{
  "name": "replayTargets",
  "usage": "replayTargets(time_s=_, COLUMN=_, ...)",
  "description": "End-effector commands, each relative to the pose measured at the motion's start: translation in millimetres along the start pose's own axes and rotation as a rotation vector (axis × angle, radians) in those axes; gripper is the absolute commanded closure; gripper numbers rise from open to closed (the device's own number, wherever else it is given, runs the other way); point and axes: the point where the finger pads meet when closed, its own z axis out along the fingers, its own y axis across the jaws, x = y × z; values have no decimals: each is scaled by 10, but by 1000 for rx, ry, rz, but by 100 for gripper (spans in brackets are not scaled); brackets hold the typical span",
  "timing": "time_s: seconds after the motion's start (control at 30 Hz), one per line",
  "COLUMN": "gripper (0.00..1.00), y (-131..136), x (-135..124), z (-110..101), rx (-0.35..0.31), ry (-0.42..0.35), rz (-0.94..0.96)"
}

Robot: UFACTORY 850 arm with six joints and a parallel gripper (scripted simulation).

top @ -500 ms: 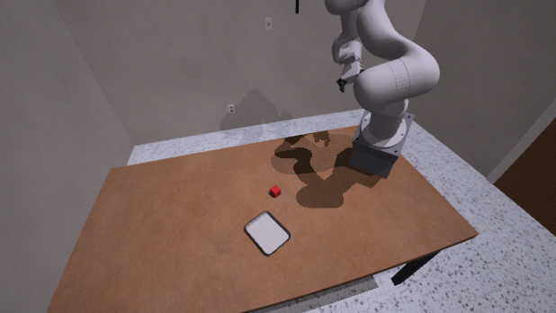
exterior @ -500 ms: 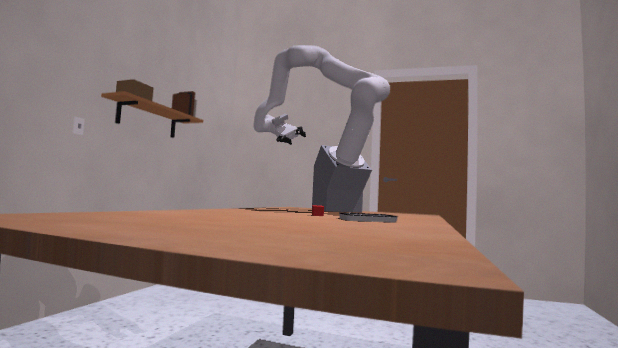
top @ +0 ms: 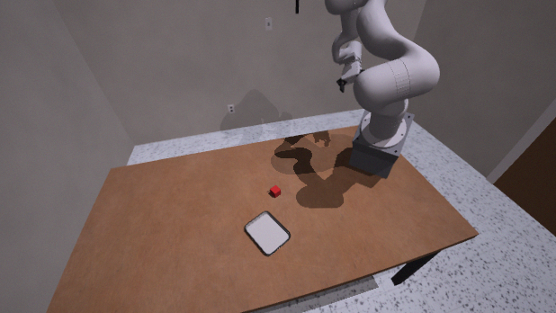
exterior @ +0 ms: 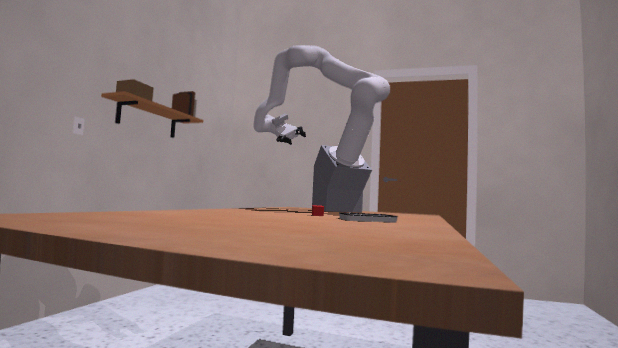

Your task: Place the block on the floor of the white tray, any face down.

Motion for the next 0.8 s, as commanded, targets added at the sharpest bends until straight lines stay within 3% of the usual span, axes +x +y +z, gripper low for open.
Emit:
replayTargets(time_s=0.0, gripper=0, y=0, x=5, z=-8, rx=-1, ry=-1, rz=-1)
replayTargets(time_s=0.03, gripper=0, y=0, x=5, z=-8, rx=-1, ry=-1, rz=-1)
replayTargets(time_s=0.07, gripper=37, y=1, x=5, z=-8, rx=-1, ry=-1, rz=-1)
replayTargets(time_s=0.23, gripper=37, y=201, x=86, z=62, rx=-19, ry=-34, rz=4)
replayTargets(time_s=0.37, gripper=37, y=768, x=304, z=309, rx=-70, ry=-130, rz=14)
replayTargets(time_s=0.53, gripper=37, y=1200, x=454, z=576, rx=-132, ry=-245, rz=21)
replayTargets(time_s=0.6, gripper=37, y=1200, x=454, z=576, rx=-132, ry=-245, rz=21)
replayTargets(time_s=0.63, gripper=37, y=1467, x=545, z=756, rx=-157, ry=-289, rz=23)
replayTargets(time_s=0.7, gripper=37, y=1606, x=595, z=837, rx=-157, ry=-289, rz=23)
replayTargets(time_s=0.73, gripper=37, y=1671, x=612, z=918, rx=-184, ry=-337, rz=23)
replayTargets(time_s=0.77, gripper=37, y=1763, x=644, z=977, rx=-184, ry=-337, rz=23)
